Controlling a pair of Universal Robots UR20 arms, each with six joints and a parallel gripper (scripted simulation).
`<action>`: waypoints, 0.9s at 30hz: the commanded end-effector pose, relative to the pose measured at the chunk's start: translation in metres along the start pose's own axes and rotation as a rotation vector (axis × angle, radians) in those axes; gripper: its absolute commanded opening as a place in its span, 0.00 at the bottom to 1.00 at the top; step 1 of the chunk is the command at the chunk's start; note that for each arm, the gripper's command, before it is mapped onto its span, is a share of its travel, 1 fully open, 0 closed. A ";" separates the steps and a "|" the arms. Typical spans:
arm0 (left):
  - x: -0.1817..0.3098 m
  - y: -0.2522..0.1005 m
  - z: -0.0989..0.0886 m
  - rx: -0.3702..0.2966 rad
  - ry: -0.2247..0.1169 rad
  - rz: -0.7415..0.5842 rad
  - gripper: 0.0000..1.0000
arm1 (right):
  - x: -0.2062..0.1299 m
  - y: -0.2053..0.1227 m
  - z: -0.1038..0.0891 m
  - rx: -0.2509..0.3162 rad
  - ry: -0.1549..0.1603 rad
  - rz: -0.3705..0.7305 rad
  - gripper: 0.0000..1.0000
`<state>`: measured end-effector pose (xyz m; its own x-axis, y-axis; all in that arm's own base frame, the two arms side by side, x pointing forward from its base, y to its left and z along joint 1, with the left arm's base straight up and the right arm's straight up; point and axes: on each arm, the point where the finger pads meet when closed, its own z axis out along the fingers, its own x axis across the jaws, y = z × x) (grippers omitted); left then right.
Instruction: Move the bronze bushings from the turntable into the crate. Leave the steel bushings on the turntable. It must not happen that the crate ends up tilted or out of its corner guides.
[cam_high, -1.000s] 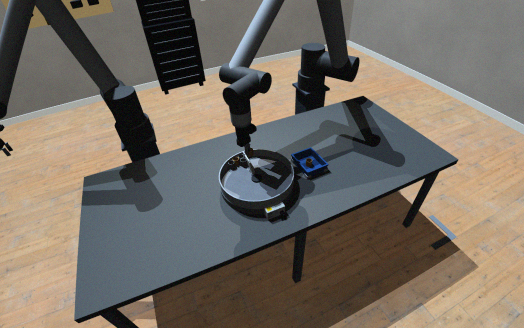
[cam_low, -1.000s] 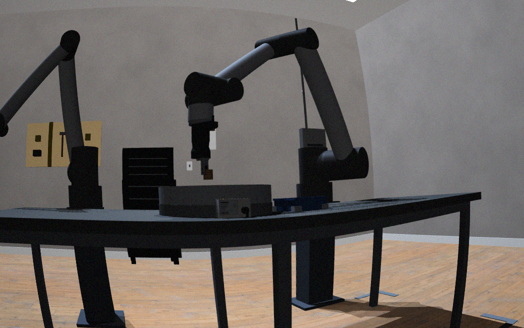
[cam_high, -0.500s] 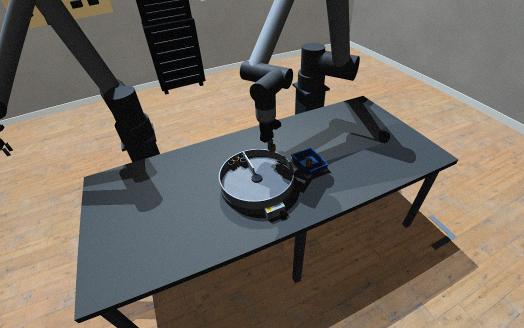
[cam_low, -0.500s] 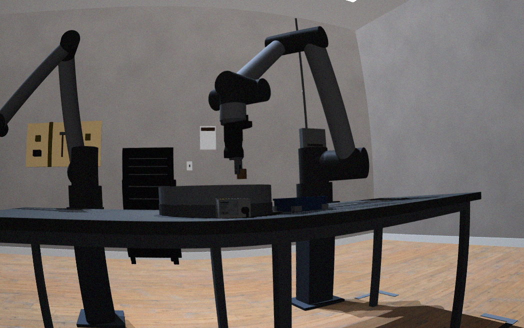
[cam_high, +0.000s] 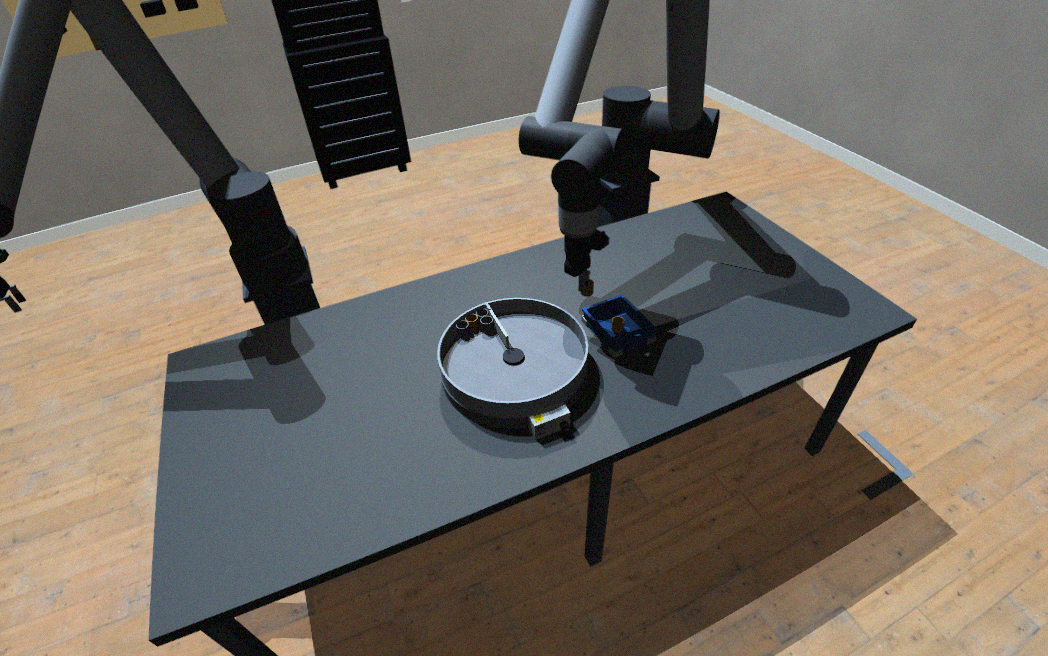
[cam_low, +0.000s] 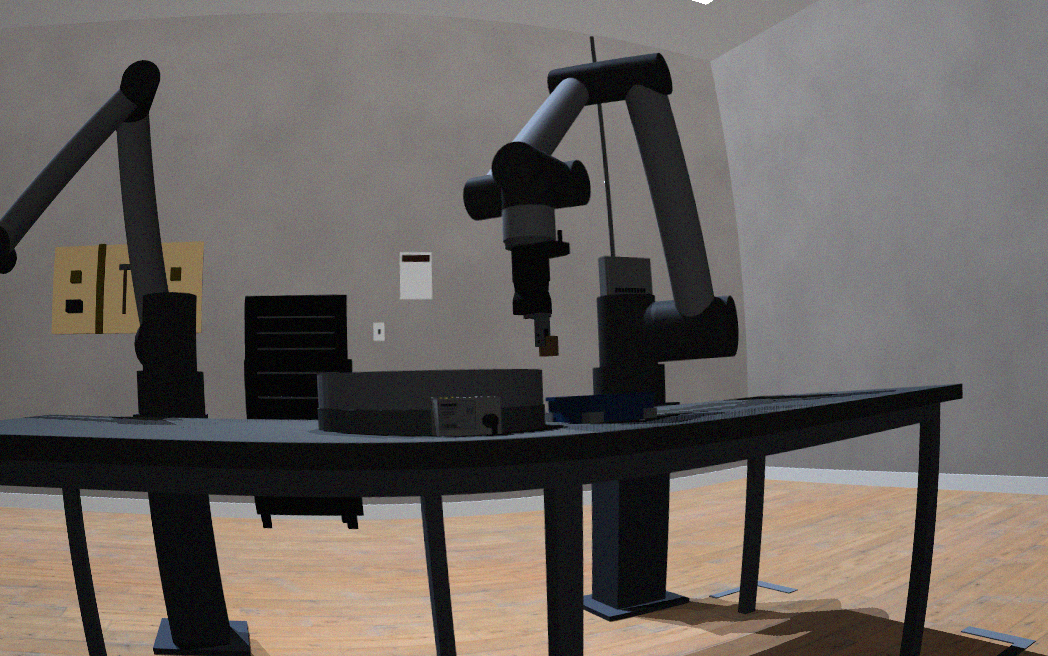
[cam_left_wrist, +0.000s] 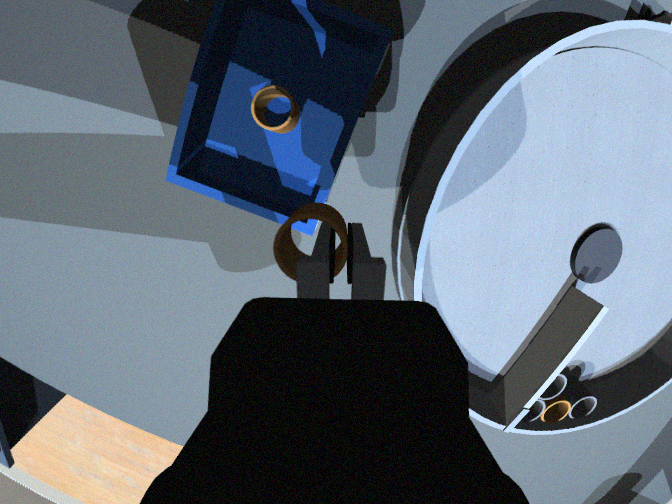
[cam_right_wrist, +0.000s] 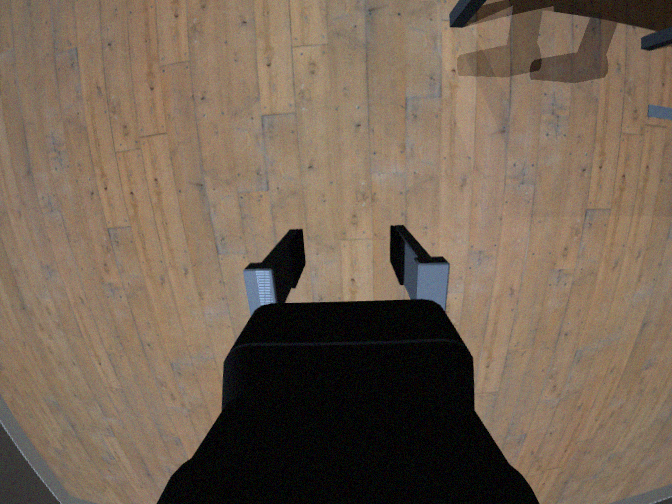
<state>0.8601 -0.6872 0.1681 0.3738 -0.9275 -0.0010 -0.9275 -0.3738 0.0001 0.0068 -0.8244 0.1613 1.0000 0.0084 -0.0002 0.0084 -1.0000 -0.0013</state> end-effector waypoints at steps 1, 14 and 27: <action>-0.040 -0.026 -0.002 0.000 0.002 0.001 0.00 | 0.000 0.001 -0.001 -0.001 0.000 0.000 1.00; -0.065 -0.042 -0.001 0.000 0.002 0.001 0.00 | 0.000 0.001 -0.001 -0.001 0.000 0.000 1.00; -0.065 -0.042 -0.001 0.000 0.002 0.001 0.00 | 0.000 0.001 -0.001 -0.001 0.000 0.000 1.00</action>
<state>0.8745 -0.6111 0.1687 0.3732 -0.9278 0.0000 -0.9278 -0.3732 0.0001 0.0068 -0.8244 0.1613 1.0000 0.0084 -0.0002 0.0084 -1.0000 -0.0013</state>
